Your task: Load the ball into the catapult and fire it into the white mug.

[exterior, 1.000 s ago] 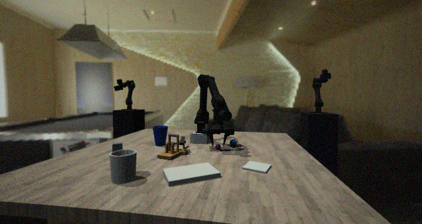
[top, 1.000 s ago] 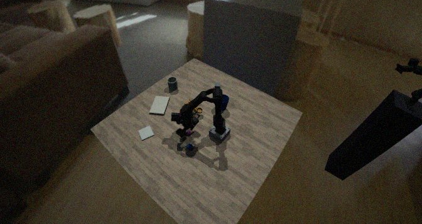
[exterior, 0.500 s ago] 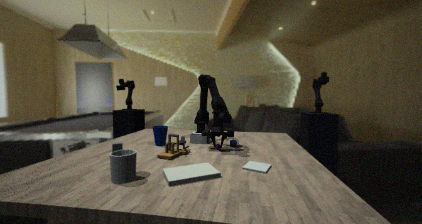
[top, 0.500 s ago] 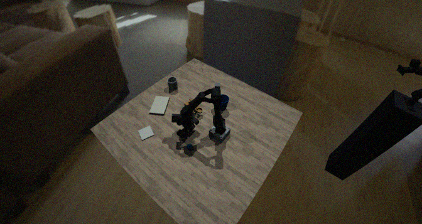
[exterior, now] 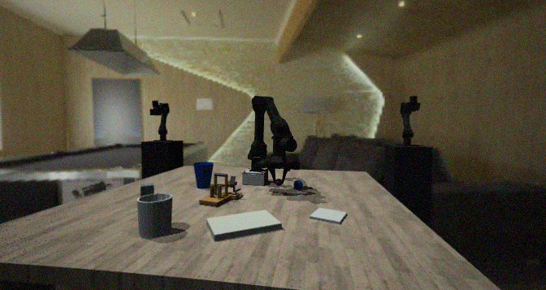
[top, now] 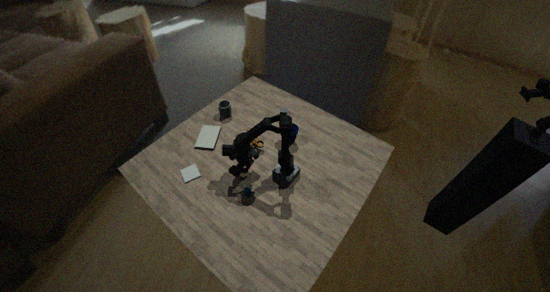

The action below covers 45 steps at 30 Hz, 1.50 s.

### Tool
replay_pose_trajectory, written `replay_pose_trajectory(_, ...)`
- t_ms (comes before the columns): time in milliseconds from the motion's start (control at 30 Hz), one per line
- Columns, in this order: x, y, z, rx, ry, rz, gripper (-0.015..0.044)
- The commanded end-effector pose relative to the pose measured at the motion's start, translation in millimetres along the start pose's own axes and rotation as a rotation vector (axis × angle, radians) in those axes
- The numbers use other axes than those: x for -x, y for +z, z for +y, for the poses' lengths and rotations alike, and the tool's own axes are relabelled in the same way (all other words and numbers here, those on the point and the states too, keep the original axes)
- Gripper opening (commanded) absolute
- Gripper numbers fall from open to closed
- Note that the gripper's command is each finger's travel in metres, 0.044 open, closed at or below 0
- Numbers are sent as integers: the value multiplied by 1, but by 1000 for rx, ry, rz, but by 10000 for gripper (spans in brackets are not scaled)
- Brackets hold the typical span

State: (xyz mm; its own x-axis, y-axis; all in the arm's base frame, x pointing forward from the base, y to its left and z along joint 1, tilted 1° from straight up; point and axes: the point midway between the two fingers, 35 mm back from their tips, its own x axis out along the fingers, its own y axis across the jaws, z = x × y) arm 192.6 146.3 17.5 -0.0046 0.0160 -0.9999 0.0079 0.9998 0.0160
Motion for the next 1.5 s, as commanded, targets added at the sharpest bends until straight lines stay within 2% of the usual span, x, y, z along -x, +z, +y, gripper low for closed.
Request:
replay_pose_trajectory(0,31,1,2,-4,10,-14,0)
replay_pose_trajectory(233,81,-8,-4,-4,10,-13,0)
replay_pose_trajectory(333,92,-11,-6,-4,10,-13,0)
replay_pose_trajectory(700,88,10,-28,-38,-18,30,0)
replay_pose_trajectory(1467,75,59,-114,-140,-42,171,0)
